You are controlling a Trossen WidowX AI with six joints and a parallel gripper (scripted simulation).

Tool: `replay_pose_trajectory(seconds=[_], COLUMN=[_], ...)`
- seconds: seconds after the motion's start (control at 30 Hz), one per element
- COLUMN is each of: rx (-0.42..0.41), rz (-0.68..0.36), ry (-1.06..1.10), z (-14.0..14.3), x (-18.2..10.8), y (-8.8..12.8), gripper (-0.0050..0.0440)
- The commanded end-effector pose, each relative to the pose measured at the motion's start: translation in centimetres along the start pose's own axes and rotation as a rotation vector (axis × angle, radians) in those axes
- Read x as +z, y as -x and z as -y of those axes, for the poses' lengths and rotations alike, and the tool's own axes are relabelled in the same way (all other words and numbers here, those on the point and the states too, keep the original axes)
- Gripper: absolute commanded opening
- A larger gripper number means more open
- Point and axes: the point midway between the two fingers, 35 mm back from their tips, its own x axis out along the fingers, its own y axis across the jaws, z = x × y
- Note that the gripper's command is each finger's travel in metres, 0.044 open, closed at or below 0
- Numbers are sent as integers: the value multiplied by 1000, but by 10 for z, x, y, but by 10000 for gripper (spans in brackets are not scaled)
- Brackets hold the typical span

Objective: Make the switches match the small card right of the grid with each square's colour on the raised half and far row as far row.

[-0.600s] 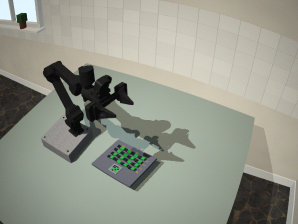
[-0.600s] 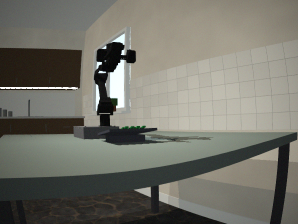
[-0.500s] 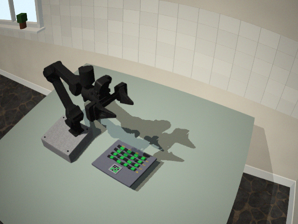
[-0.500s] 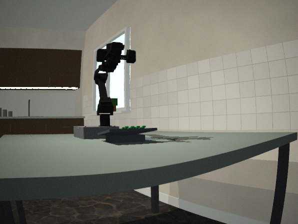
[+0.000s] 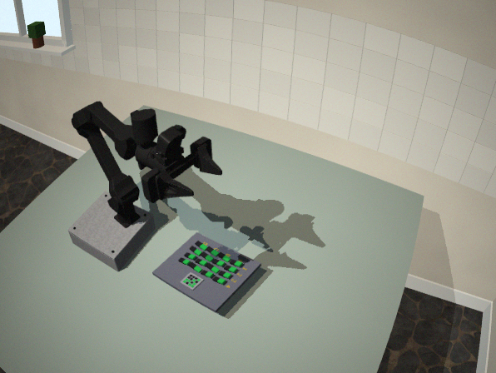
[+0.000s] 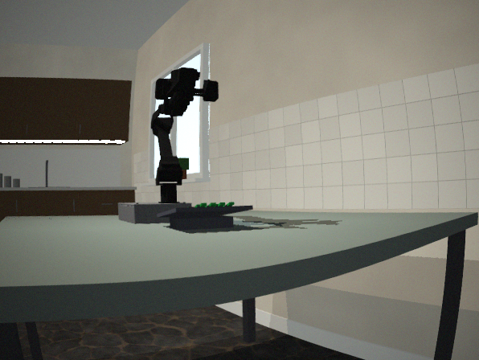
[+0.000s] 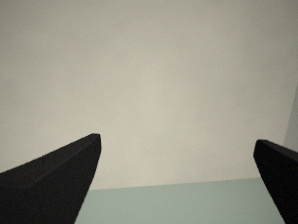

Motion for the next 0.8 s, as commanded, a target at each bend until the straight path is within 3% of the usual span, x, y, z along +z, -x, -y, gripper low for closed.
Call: replay_pose_trajectory(seconds=[0.0,0.07,0.17,0.43,0.5,0.57,0.77], rx=[-4,-13,-20,-16,-16,-9,16], rz=[-61,-236,-400,-803,-803,-960,-1260], ry=[7,23,40,57,57,57,48], z=[2,6,12,23,23,26,32], x=[-12,-46,-79,-155,-155,-181,-222], y=[-6,-19,-29,-25,-25,-16,8], gripper=[352,304,232,40,40,0,0])
